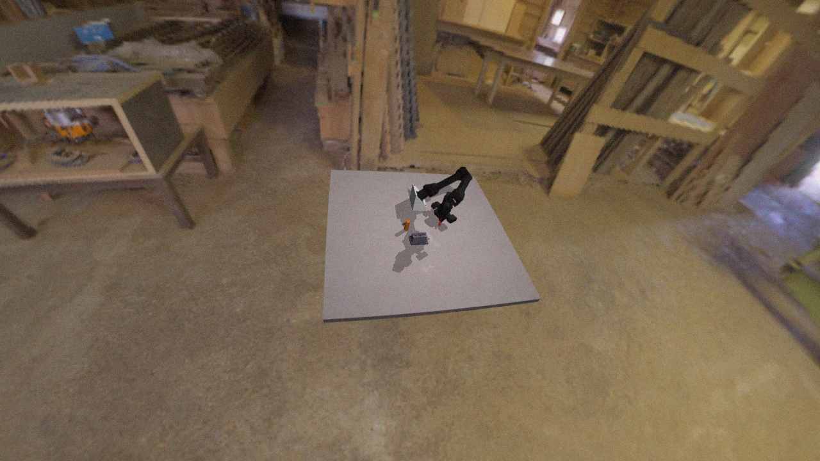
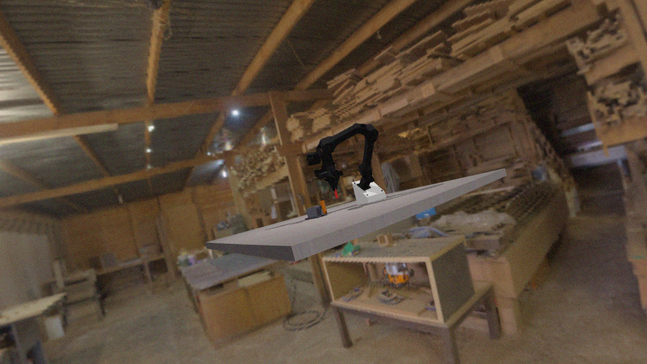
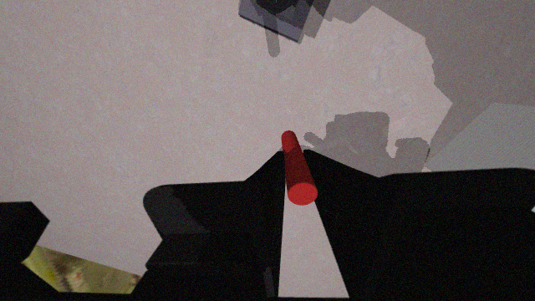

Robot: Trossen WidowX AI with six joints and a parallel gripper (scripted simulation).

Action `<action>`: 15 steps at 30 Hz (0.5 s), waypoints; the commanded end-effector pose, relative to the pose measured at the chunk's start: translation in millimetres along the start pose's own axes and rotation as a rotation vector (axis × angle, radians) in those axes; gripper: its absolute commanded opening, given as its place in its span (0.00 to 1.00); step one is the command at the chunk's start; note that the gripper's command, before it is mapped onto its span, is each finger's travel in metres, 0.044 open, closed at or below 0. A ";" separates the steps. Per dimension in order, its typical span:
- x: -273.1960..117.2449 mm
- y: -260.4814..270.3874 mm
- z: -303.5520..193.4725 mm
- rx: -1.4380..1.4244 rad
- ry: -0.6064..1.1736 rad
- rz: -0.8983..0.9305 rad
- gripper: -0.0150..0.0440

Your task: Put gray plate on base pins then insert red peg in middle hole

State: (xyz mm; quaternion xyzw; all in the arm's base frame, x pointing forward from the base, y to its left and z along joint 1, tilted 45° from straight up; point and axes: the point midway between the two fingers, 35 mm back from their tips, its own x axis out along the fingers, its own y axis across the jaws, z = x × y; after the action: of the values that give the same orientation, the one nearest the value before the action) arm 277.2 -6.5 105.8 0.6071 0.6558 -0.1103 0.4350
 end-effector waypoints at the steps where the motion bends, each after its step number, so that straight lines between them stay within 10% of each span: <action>1: -1.1 1.5 11.5 -0.006 -0.007 -0.005 0.25; 15: -4.5 4.3 53.5 -0.009 -0.011 -0.002 0.25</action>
State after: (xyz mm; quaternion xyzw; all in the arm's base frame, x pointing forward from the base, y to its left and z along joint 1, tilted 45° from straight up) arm 300.3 -38.1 83.8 0.6069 0.6542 -0.1115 0.4374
